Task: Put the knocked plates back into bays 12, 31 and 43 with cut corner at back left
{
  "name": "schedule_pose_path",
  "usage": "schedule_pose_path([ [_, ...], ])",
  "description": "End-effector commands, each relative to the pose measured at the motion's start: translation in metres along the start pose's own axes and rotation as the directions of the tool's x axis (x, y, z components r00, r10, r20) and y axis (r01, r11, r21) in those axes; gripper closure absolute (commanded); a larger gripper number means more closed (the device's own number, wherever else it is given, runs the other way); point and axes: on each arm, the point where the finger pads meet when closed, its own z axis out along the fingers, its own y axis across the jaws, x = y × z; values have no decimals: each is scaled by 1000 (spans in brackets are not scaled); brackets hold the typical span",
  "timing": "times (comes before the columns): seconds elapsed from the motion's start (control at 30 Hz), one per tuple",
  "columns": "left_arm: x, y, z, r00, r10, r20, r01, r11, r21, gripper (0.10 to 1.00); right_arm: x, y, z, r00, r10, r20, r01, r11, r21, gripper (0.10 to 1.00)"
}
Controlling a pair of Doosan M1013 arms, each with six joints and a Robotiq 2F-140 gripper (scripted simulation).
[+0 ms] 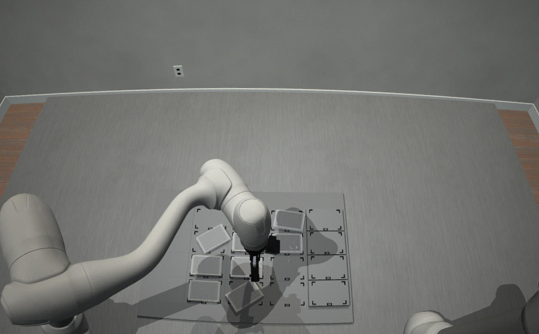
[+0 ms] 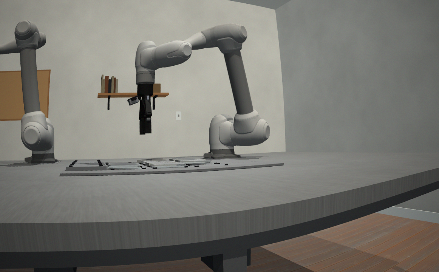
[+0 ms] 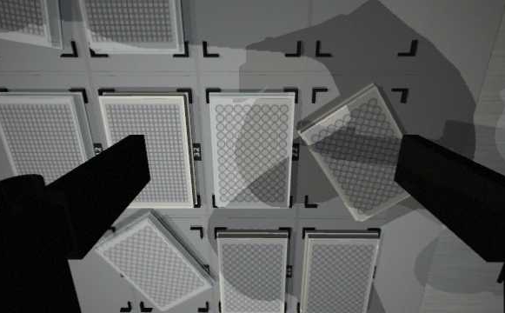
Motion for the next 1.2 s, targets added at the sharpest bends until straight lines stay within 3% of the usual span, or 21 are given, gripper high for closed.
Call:
schedule_pose_path([
  [0.0,0,0,-1,1000,0,-1,0,1000,1,98,0,0,-1,1000,0,-1,0,1000,0,98],
  [0.37,0,0,-1,1000,0,-1,0,1000,1,98,0,0,-1,1000,0,-1,0,1000,0,98],
  [1.17,-80,0,-1,1000,0,-1,0,1000,1,98,0,0,-1,1000,0,-1,0,1000,0,98],
])
